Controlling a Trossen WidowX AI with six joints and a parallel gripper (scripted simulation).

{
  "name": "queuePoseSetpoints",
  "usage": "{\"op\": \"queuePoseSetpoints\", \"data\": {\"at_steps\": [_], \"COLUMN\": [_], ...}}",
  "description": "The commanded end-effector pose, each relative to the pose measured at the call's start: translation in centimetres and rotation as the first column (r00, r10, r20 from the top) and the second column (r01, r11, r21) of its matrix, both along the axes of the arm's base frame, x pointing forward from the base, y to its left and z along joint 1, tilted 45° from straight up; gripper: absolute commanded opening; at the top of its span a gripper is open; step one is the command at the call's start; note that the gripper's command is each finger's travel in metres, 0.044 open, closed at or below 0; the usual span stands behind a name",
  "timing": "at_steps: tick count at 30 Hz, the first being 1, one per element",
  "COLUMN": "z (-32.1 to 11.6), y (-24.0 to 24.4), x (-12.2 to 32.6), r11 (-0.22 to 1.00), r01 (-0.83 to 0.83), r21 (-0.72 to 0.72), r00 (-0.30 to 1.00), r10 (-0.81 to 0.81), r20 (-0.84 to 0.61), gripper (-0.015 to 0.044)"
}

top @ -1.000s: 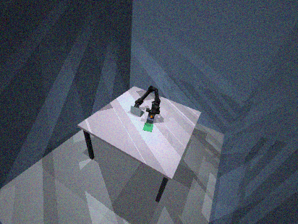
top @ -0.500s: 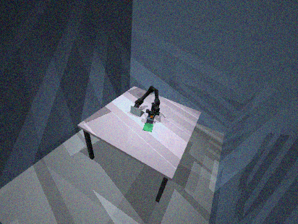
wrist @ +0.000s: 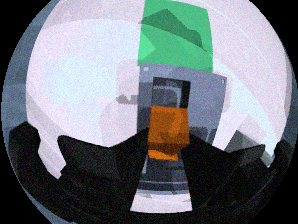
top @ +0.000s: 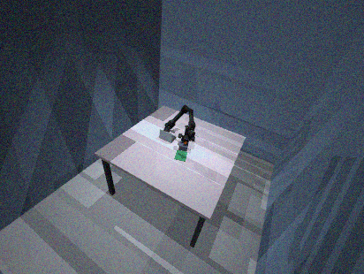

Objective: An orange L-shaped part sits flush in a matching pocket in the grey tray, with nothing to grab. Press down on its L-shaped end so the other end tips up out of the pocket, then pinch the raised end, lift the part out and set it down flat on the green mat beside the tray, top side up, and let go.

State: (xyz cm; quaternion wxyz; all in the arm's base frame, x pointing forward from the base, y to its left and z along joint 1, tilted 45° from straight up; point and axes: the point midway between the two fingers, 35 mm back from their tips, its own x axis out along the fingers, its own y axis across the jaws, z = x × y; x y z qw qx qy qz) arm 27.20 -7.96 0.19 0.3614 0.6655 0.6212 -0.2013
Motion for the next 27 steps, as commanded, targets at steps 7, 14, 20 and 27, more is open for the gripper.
{"op": "queuePoseSetpoints", "data": {"at_steps": [7, 14, 20, 27], "z": [0.1, 0.7, 1.4, 2.2], "y": [-0.1, -0.7, -1.3, -2.1], "x": [0.0, -0.2, -0.4, -0.5], "r11": [1.000, 1.000, 1.000, 1.000], "r01": [-0.002, 0.000, 0.001, 0.002], "r21": [0.000, 0.002, 0.003, 0.004], "r00": [1.000, 1.000, 1.000, 1.000], "r10": [0.002, 0.000, -0.001, -0.002], "r20": [0.001, -0.002, -0.004, -0.005], "gripper": [0.0000, 0.0000, 0.0000, 0.0000]}}
